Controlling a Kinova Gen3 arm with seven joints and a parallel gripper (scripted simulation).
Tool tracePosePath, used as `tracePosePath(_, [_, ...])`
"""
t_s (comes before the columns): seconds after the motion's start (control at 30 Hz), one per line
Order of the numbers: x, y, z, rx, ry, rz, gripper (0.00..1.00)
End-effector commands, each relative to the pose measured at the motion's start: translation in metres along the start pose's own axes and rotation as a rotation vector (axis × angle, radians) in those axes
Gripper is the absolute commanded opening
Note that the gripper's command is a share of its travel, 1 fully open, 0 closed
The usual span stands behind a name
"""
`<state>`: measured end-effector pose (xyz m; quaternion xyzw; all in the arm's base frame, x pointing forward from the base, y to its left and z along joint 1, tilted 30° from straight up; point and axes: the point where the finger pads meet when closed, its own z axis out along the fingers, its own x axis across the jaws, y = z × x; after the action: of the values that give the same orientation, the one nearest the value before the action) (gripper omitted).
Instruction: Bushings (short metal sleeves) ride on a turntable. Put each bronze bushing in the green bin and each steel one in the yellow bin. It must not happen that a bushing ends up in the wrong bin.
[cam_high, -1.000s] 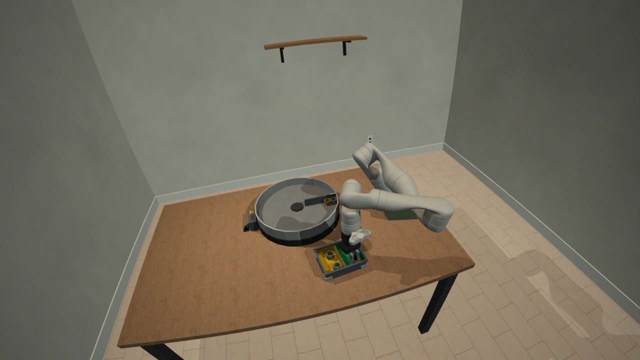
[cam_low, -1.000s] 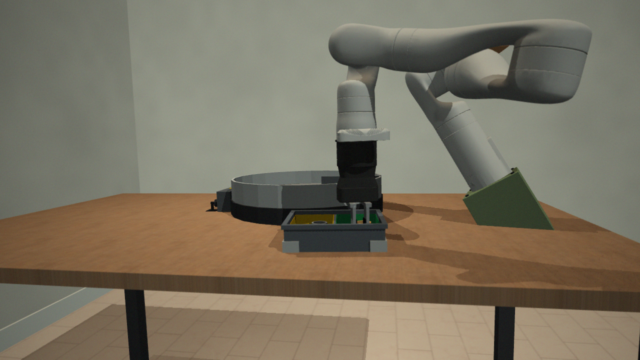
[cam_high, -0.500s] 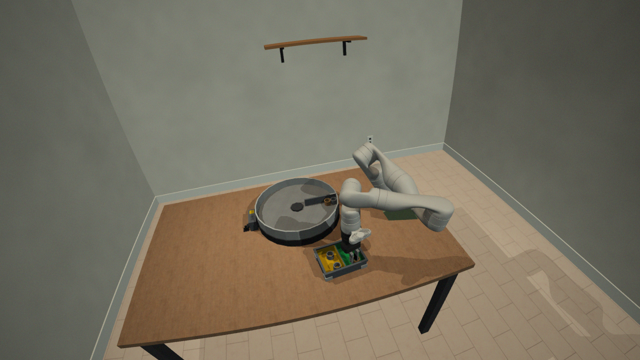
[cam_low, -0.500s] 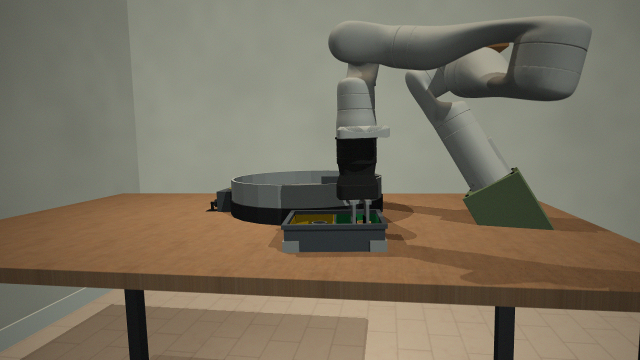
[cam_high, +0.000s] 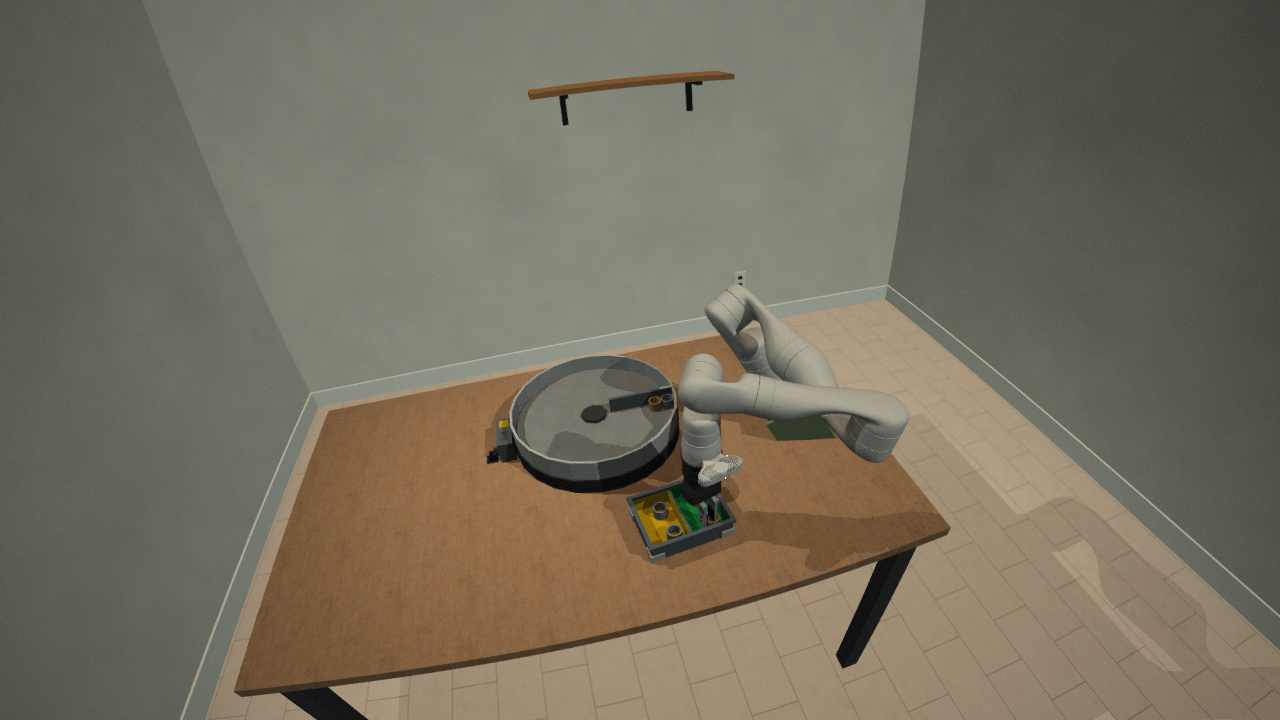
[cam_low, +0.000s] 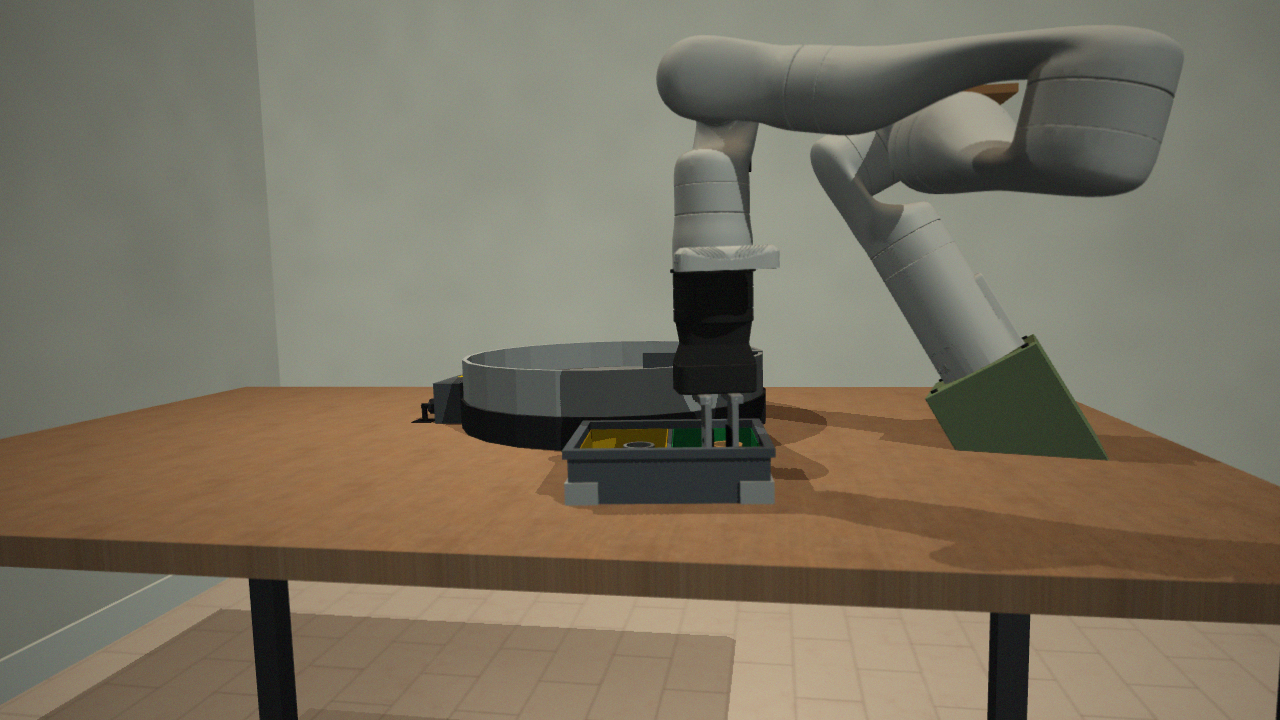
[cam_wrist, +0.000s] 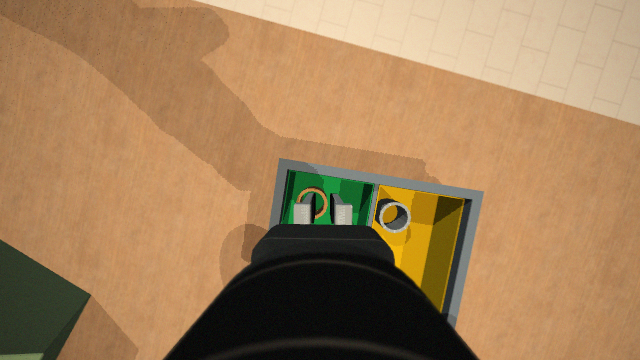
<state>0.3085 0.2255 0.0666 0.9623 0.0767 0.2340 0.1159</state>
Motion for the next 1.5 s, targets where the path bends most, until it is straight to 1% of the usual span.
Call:
tracePosePath(0.0, [0.0,-0.001,-0.002,0.003,0.001,0.0,0.42])
tracePosePath(1.47, [0.0,-0.001,-0.014,0.003,0.001,0.0,0.42])
